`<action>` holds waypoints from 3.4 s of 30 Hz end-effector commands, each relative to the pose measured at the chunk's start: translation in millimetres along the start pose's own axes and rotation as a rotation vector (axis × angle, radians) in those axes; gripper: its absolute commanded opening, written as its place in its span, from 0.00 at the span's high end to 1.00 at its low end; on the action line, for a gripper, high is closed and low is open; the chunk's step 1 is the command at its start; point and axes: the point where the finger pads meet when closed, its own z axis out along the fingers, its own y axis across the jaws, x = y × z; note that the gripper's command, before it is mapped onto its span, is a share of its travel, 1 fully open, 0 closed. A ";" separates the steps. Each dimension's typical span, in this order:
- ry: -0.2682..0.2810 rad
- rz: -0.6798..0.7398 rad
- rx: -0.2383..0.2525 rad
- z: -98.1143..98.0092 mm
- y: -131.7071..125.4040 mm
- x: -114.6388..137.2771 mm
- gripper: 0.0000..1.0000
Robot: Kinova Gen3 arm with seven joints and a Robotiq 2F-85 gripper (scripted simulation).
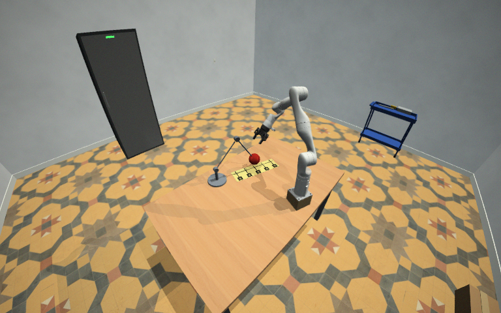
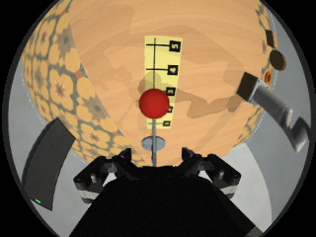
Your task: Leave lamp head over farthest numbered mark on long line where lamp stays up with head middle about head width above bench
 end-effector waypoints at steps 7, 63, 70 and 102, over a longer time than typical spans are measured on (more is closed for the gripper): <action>0.015 0.000 0.003 -0.5 -0.5 -2.1 0.00; 0.221 0.024 0.032 83.9 -6.9 0.5 0.00; 0.227 0.024 0.036 98.9 -8.3 4.6 0.00; 0.216 0.016 0.023 118.0 -4.8 1.9 0.00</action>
